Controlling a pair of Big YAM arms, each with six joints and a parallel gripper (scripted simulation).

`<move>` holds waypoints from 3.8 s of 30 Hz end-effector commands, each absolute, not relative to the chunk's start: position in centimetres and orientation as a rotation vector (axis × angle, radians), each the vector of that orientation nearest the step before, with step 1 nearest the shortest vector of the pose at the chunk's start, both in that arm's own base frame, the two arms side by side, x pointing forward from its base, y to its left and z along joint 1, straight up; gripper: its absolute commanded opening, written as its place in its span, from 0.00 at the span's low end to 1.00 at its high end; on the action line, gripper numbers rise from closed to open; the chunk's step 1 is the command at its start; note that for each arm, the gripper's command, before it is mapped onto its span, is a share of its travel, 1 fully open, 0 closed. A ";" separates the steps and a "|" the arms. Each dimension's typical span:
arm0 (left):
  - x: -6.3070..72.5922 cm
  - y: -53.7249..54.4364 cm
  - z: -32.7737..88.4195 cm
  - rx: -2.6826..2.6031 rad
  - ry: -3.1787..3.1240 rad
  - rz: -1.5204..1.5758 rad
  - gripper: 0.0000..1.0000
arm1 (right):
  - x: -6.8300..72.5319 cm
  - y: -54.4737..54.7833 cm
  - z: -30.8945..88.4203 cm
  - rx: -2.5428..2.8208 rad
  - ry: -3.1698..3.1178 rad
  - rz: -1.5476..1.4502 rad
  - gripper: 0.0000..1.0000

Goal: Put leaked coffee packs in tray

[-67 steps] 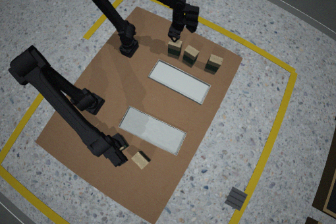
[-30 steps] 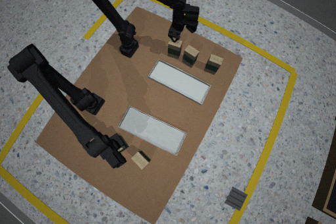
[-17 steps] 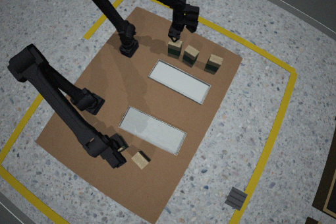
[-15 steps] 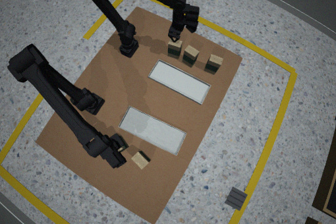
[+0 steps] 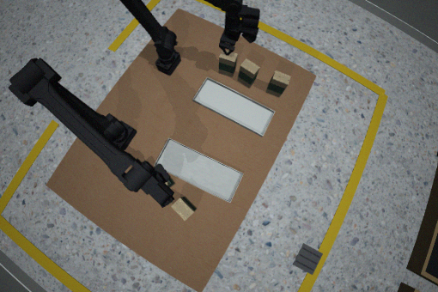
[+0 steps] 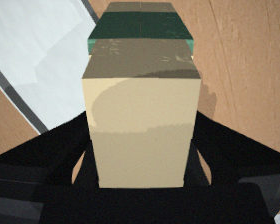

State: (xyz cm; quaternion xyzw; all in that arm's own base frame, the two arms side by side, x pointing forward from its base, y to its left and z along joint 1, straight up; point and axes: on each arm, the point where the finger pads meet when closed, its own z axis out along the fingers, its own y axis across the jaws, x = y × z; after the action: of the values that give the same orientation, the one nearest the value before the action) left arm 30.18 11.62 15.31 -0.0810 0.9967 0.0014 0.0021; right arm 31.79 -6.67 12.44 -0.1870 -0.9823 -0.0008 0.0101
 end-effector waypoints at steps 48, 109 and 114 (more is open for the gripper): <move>31.2 11.9 16.4 -0.244 3.099 0.015 0.79 | 34.2 3.9 15.8 -0.670 -3.146 -0.038 0.26; 31.2 11.9 16.4 -0.244 3.099 0.015 0.79 | 33.2 4.0 9.9 -0.636 -3.108 -0.016 0.26; 31.2 11.9 16.4 -0.244 3.099 0.015 0.79 | 32.6 3.7 9.0 -0.658 -3.092 -0.009 0.26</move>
State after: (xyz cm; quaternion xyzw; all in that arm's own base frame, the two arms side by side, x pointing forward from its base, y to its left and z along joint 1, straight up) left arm 30.18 11.62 15.31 -0.0810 0.9967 0.0014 0.0021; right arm 32.07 4.00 8.75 -0.1983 -0.9801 -0.0007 -0.0003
